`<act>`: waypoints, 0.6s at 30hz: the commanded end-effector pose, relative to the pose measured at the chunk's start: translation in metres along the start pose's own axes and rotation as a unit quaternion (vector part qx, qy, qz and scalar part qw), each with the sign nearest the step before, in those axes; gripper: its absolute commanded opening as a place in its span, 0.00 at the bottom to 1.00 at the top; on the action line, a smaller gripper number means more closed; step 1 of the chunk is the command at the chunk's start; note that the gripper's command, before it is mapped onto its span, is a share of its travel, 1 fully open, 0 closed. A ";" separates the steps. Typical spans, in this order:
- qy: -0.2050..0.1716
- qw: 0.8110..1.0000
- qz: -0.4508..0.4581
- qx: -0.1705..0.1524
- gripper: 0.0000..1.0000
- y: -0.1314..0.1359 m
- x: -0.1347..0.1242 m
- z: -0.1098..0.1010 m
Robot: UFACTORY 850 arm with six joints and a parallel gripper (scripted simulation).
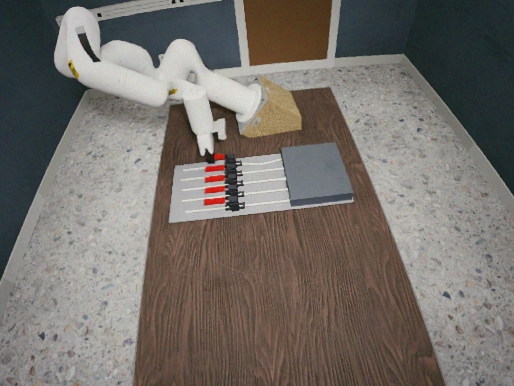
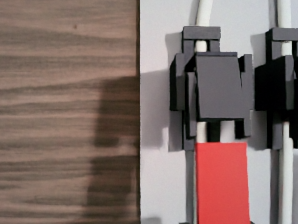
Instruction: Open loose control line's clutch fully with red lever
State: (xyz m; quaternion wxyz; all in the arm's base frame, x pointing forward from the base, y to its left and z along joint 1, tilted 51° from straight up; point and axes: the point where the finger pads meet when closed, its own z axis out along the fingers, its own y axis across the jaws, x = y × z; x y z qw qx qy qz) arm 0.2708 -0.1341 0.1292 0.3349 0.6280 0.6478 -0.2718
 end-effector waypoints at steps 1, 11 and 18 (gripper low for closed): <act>0.000 1.000 0.000 0.000 0.00 0.000 0.002 -0.006; 0.000 1.000 0.000 0.000 0.00 0.000 0.007 -0.015; 0.000 1.000 0.000 0.000 0.00 0.000 0.012 -0.022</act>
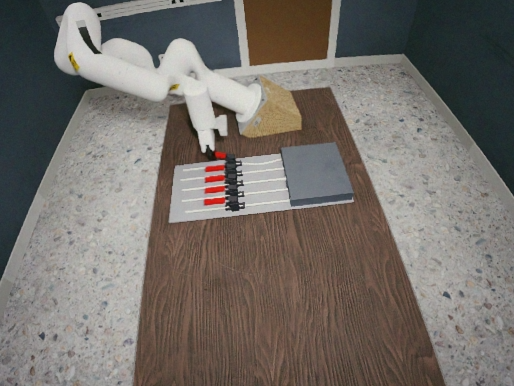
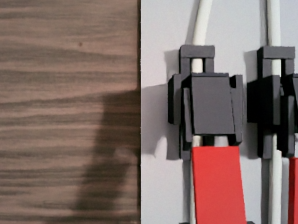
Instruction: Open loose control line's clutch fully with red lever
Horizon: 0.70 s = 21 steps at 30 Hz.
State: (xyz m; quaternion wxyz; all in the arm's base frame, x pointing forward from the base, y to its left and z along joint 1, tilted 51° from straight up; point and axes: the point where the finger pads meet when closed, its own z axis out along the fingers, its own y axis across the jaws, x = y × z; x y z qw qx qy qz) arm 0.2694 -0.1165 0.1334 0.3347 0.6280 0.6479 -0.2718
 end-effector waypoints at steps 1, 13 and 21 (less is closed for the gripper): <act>0.000 1.000 0.000 0.000 0.00 0.000 0.004 -0.006; 0.000 1.000 0.000 0.000 0.00 0.000 0.012 -0.015; 0.000 1.000 0.000 0.000 0.00 0.000 0.017 -0.020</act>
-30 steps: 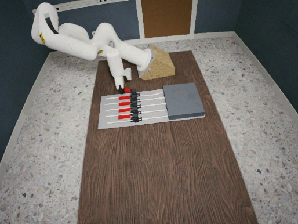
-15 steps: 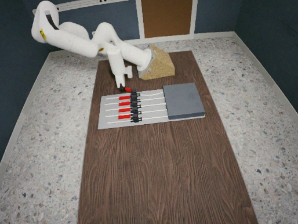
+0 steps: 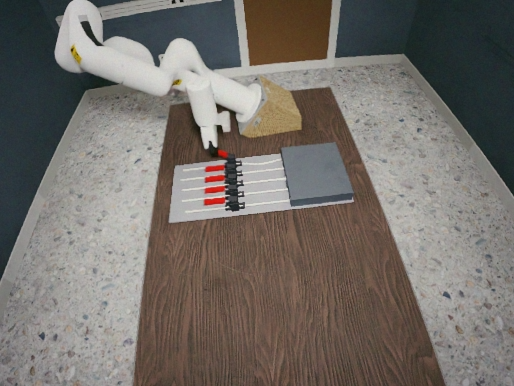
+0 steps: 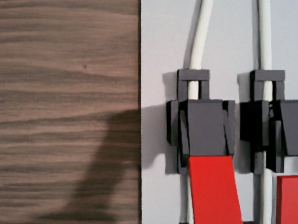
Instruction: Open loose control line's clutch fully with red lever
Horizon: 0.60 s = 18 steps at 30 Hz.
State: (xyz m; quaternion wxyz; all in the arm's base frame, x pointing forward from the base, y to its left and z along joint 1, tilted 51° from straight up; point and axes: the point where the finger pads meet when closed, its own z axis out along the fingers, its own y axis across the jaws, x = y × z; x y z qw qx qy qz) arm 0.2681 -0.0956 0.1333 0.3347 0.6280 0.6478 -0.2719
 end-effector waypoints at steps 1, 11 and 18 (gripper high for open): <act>0.000 1.000 0.000 0.000 0.00 0.000 0.005 -0.005; 0.000 1.000 0.000 0.000 0.00 0.000 0.015 -0.012; 0.000 1.000 0.000 0.000 0.00 0.000 0.018 -0.013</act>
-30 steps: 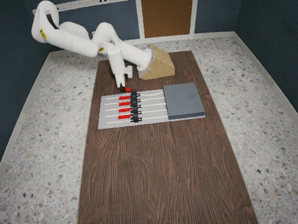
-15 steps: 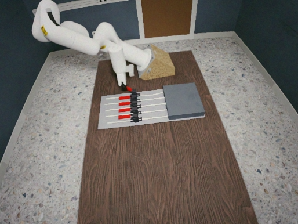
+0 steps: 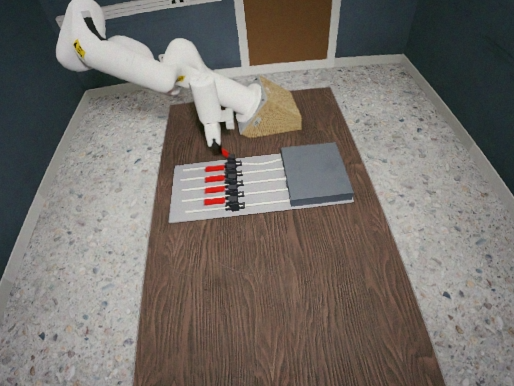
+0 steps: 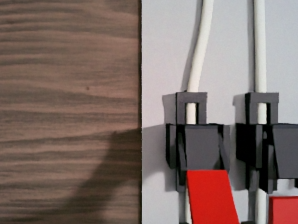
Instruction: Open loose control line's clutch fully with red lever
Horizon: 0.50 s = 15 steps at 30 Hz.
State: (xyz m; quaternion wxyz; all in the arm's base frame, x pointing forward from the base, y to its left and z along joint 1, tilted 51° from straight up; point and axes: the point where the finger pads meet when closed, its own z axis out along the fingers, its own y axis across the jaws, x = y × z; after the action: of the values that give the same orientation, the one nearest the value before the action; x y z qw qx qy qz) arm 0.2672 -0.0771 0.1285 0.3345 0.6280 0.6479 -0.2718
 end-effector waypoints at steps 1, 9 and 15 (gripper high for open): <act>0.000 1.000 0.000 0.000 0.00 0.000 0.004 -0.002; 0.000 1.000 0.000 0.000 0.00 0.000 0.012 -0.006; 0.000 1.000 0.000 0.000 0.00 0.000 0.020 -0.008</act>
State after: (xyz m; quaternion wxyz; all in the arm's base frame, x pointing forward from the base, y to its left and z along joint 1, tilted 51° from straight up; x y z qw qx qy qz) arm 0.2668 -0.0626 0.1210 0.3352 0.6277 0.6477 -0.2723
